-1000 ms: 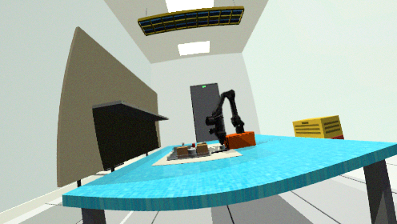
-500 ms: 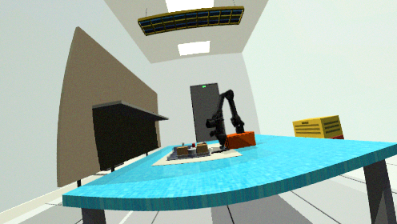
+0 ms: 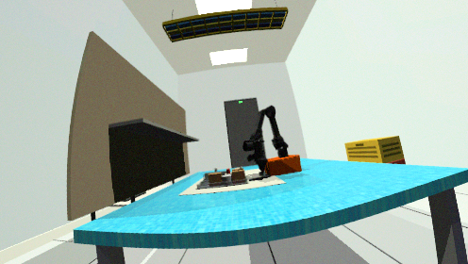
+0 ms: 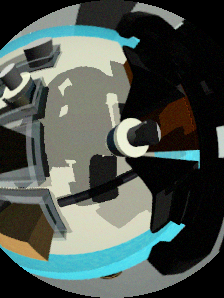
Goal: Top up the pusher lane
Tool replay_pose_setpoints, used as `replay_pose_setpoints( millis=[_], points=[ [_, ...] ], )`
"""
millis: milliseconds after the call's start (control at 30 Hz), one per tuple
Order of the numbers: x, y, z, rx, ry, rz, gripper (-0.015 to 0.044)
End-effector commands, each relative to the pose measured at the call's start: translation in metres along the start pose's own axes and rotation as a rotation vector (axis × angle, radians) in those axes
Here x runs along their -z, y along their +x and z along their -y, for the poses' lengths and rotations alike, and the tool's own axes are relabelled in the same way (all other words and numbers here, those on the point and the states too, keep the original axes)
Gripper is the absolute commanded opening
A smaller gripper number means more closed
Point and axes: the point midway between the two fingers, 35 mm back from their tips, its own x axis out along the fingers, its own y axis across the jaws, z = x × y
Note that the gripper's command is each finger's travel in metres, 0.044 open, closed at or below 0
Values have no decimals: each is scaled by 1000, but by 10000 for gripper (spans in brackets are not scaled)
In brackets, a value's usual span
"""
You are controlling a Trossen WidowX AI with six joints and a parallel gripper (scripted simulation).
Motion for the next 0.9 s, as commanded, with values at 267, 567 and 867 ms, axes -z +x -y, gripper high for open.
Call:
replay_pose_setpoints(
  millis=[267,567,867],
  points=[
    [-13,-62,-7,-7,-4,4,0],
    [-11,-105,-5,-7,-4,4,0],
    [-35,-93,11,-6,-7,5,0]
  ],
)
